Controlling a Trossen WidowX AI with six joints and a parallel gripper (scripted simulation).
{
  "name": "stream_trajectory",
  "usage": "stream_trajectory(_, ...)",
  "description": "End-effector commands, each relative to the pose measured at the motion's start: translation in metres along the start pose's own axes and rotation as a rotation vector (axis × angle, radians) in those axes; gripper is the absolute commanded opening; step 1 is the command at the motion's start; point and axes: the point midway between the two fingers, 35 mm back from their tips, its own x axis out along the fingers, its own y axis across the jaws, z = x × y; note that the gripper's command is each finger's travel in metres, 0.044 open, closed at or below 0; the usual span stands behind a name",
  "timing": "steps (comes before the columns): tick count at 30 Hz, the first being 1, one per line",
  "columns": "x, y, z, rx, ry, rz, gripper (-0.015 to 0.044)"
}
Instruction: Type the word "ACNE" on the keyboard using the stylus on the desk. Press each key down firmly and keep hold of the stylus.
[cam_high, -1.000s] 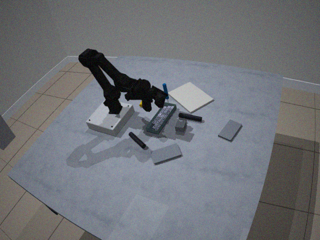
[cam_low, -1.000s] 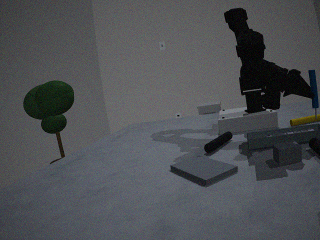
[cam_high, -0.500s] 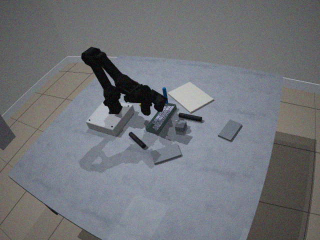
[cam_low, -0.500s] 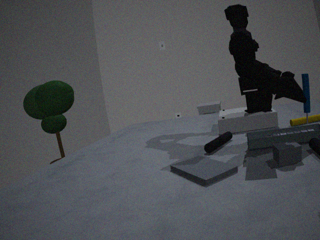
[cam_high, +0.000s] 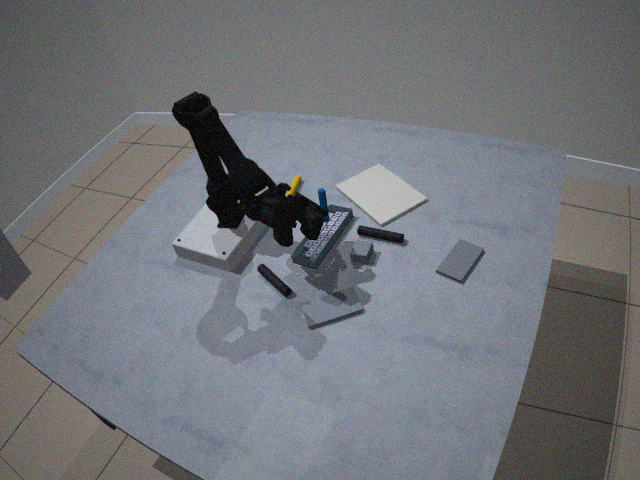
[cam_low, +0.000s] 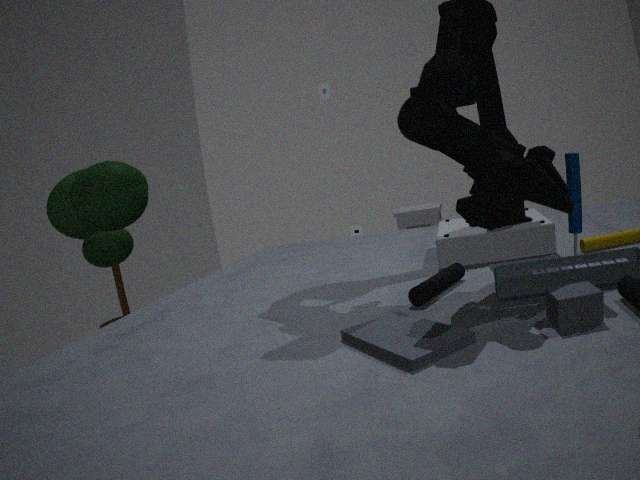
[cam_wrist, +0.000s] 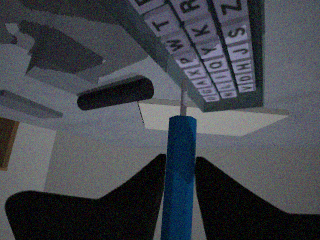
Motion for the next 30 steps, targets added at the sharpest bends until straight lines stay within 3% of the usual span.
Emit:
stream_trajectory(1,-0.014,0.009,0.006,0.001,0.016,-0.001,0.0000)
stream_trajectory(11,-0.045,0.027,0.017,0.010,0.066,0.021,0.0000)
stream_trajectory(26,-0.035,0.026,0.033,0.010,0.068,0.021,0.0000)
stream_trajectory(29,-0.034,0.026,0.035,0.010,0.068,0.021,0.0079)
stream_trajectory(30,-0.034,0.026,0.035,0.010,0.068,0.021,0.0081)
